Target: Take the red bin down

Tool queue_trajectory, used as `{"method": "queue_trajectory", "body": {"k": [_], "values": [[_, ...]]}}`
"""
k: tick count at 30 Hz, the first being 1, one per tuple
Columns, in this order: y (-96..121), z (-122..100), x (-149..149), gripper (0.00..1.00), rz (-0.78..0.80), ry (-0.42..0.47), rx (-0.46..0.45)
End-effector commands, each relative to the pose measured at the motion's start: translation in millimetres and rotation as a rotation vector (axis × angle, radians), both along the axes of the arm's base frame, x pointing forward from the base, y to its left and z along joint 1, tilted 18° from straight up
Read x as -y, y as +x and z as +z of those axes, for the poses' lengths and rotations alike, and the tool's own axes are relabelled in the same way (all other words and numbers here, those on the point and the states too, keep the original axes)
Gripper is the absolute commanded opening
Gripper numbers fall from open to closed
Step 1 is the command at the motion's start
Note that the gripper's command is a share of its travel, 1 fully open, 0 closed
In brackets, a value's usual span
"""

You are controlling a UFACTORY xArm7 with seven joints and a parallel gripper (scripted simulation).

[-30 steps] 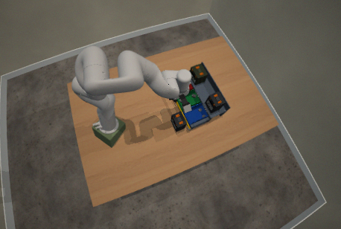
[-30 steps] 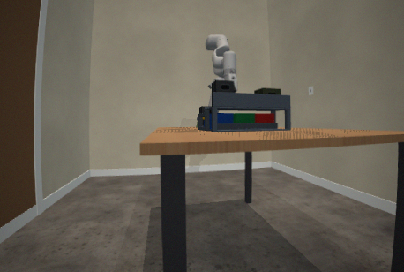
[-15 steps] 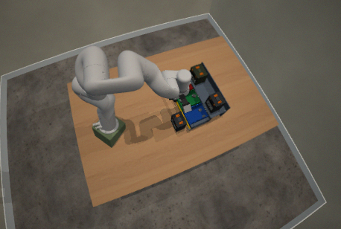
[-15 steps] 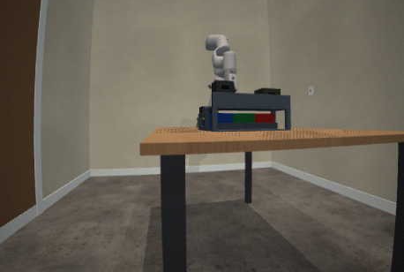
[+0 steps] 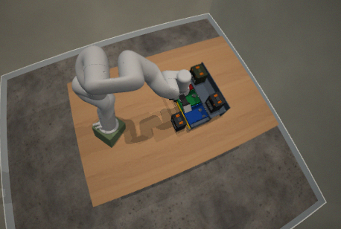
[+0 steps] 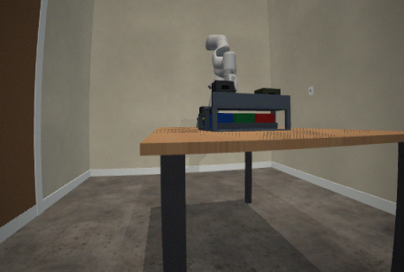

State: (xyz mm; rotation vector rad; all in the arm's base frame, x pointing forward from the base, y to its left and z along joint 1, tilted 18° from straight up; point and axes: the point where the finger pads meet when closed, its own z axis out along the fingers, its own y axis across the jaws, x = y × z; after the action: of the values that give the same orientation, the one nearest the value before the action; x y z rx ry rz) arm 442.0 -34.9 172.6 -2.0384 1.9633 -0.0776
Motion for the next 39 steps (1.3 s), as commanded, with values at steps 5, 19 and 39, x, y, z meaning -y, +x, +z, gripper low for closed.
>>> {"method": "queue_trajectory", "body": {"k": [5,19,39], "values": [[7,-25,-5,0.47,0.0,0.0,0.001],[18,-68,-14,0.47,0.0,0.0,0.0],[17,-64,-12,0.47,0.0,0.0,0.0]]}}
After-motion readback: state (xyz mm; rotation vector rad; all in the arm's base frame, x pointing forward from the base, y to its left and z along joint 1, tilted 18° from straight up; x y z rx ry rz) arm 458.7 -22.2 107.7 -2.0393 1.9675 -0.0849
